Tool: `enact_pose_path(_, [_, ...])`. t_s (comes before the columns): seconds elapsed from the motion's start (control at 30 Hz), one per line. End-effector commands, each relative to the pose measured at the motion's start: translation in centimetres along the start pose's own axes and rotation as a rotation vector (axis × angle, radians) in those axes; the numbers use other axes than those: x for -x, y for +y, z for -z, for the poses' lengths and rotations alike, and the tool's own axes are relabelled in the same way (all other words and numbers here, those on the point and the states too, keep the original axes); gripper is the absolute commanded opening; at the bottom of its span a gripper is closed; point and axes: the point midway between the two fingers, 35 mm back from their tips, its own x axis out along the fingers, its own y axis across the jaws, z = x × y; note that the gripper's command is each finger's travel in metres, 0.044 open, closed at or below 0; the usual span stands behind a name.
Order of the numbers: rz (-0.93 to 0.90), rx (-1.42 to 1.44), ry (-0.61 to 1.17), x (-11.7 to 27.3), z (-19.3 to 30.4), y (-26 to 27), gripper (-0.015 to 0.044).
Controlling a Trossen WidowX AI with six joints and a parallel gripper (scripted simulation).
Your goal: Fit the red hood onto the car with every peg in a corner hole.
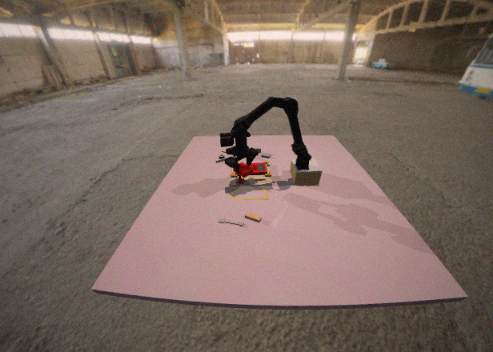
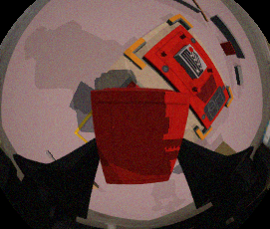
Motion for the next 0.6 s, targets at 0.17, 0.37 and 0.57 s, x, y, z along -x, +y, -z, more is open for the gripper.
enact_pose_path(0.17, [-0.005, 0.131, -0.001, 0.2, -1.7, -1.0, 0.0])
enact_pose_path(0.37, [-0.005, 0.226, -0.002, 0.2, -2.9, -1.9, 0.0])
enact_pose_path(0.57, [-0.005, 0.322, -0.003, 0.3, -4.0, -2.8, 0.0])
